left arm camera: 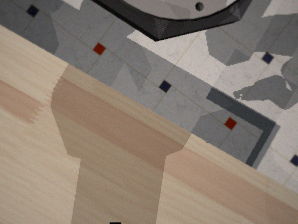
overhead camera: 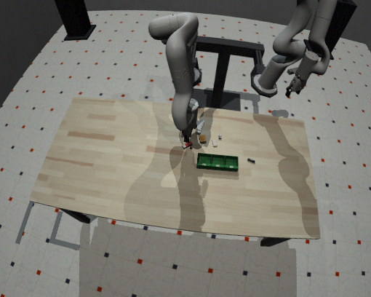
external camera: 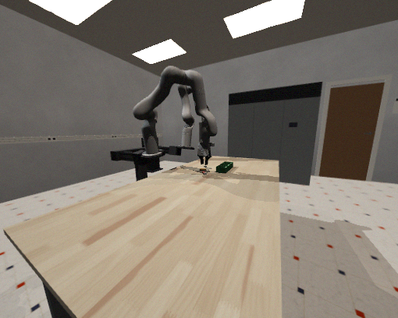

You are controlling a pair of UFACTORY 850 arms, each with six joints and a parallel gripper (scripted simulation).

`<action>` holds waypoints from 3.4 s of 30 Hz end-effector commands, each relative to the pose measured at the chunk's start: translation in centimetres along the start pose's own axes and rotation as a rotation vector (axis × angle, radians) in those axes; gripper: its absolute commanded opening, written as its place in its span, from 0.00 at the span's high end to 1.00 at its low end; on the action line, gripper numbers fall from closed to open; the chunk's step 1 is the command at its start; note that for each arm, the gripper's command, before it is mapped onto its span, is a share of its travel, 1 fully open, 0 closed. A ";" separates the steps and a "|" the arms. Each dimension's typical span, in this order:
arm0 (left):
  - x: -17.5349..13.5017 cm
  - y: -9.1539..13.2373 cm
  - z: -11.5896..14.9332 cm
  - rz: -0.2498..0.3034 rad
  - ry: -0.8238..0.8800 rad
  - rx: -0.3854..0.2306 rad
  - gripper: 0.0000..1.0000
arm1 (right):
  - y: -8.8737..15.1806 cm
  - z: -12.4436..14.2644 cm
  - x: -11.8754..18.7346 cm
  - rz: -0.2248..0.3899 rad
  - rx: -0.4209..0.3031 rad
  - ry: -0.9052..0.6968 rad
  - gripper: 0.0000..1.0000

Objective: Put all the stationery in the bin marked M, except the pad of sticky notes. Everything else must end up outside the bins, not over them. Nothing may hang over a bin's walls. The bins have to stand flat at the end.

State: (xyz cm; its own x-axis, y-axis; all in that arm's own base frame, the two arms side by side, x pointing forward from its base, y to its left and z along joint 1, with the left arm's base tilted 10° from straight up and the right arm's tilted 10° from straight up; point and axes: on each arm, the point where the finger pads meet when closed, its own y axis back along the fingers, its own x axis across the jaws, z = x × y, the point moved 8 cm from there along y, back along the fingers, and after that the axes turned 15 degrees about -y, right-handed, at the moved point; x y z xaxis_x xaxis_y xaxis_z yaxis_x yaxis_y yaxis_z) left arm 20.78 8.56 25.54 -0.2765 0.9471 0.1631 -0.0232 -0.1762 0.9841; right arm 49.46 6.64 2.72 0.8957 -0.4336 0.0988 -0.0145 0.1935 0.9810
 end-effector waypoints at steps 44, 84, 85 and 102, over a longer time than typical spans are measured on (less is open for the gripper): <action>0.0 0.0 0.0 0.000 0.000 -0.001 0.00 | 0.0 0.1 0.1 0.011 0.018 0.869 0.60; 0.0 0.0 0.0 0.000 0.000 -0.001 0.00 | -6.0 0.0 0.1 0.011 0.018 0.869 0.60; 0.0 0.0 0.0 0.000 0.000 -0.001 0.00 | -6.0 0.0 0.1 0.011 0.018 0.869 0.60; 0.0 0.0 0.0 0.000 0.000 -0.001 0.00 | -7.2 0.0 0.1 0.011 0.018 0.869 0.60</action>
State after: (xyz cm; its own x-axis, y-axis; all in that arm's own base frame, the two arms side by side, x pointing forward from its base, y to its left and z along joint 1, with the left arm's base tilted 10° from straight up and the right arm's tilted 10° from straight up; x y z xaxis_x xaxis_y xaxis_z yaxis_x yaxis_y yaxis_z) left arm 20.78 8.56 25.54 -0.2765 0.9471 0.1631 -0.0232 -0.1762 0.9841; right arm 49.58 5.21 -4.31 0.9172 0.3949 -0.0528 -0.0196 0.1770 0.9840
